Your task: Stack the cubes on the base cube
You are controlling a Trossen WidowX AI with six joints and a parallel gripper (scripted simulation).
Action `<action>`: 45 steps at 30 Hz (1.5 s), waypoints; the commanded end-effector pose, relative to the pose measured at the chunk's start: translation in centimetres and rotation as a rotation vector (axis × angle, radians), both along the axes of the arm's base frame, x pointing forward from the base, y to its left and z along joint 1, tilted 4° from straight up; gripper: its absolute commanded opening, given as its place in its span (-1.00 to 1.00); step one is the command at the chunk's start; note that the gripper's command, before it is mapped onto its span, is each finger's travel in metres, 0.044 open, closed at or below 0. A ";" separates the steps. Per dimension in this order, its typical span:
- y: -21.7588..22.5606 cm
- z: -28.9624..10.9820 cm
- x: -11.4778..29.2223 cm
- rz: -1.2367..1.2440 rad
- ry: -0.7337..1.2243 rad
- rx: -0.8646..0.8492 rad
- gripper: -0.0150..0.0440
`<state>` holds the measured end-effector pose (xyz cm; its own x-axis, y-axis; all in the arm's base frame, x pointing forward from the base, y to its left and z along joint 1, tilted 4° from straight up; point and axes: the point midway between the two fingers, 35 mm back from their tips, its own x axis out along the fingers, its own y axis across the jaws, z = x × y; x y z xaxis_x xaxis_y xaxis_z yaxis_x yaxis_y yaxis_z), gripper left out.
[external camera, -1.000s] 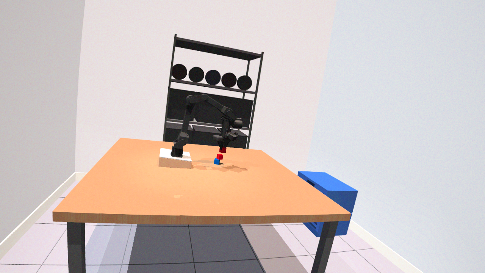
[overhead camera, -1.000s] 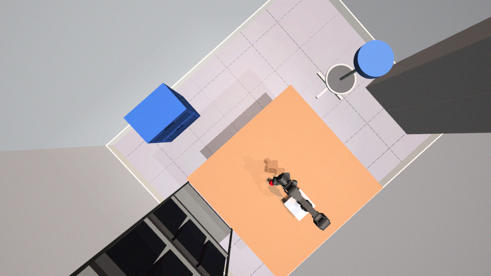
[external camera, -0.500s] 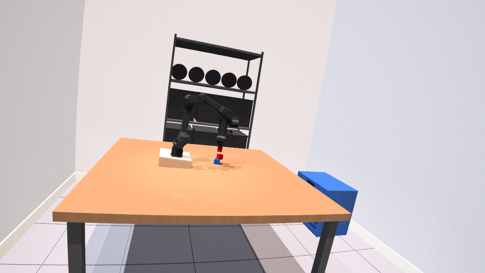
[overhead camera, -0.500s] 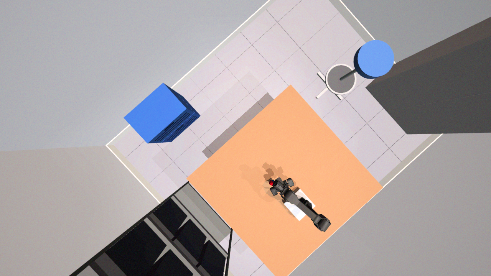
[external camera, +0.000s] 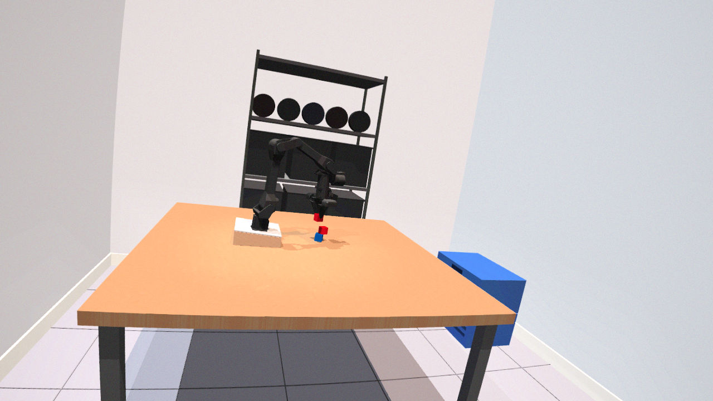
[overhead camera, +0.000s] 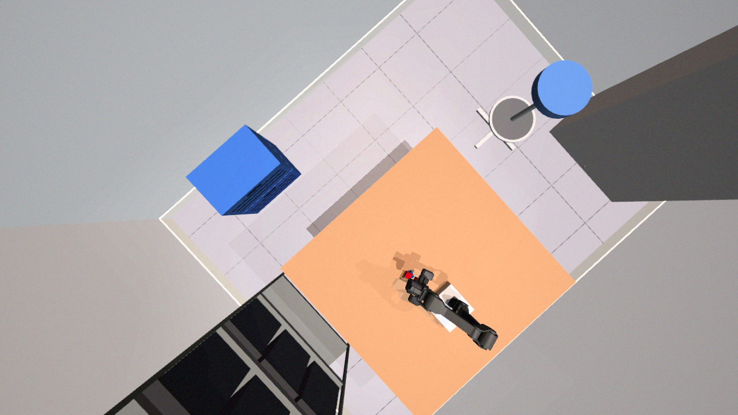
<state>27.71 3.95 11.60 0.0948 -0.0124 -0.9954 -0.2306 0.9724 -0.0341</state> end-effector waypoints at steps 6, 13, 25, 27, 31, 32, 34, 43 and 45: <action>0.2 -0.9 -0.2 0.056 0.003 -0.009 -0.14; 0.2 -3.1 -0.1 0.064 0.004 -0.010 -0.14; 0.2 -3.6 0.0 0.064 0.004 -0.010 -0.14; 0.2 -4.1 0.1 0.064 0.004 -0.010 -0.14; 0.2 -5.1 0.2 0.063 0.004 -0.010 -0.14; 0.2 -5.3 0.3 0.063 0.004 -0.010 -0.14; 0.2 -5.8 0.3 0.063 0.004 -0.010 -0.14; 0.1 -6.1 0.4 0.063 0.004 -0.010 -0.14; 0.1 -6.2 0.4 0.061 0.004 -0.010 -0.14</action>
<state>28.14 4.15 5.58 0.0940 -0.0135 -0.9955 -0.2867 0.9572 -0.0400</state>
